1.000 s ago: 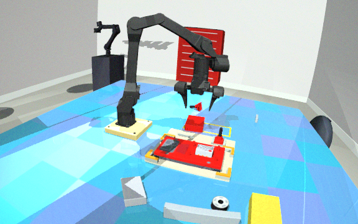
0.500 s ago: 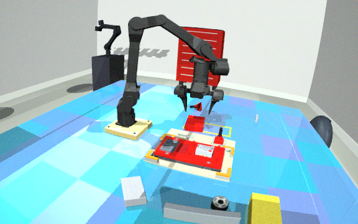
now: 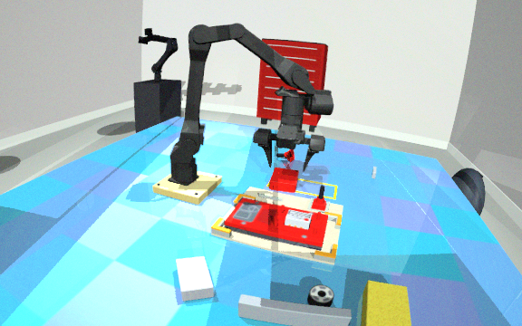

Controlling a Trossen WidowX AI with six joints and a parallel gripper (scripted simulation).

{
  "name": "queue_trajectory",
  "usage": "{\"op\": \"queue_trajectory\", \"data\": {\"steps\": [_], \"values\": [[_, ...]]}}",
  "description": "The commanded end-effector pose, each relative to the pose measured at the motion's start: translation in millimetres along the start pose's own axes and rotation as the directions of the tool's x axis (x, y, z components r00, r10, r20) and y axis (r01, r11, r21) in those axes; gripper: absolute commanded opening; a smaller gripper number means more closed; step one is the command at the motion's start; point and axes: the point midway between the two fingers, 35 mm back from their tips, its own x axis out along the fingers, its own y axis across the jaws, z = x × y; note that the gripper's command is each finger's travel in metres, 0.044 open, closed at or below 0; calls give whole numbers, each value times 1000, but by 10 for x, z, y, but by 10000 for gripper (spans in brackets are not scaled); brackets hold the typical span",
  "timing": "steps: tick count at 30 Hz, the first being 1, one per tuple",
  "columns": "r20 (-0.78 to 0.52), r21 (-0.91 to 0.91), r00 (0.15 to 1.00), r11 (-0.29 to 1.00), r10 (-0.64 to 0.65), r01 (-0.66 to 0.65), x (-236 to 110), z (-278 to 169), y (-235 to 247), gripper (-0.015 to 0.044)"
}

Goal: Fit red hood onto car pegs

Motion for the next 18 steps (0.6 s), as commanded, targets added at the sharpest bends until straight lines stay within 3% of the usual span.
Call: {"op": "queue_trajectory", "data": {"steps": [1, 18], "values": [[1, 3, 1000, 1000, -9, 9, 63, 7, -16, 440], [1, 3, 1000, 1000, -9, 9, 177, 15, -29, 440]]}}
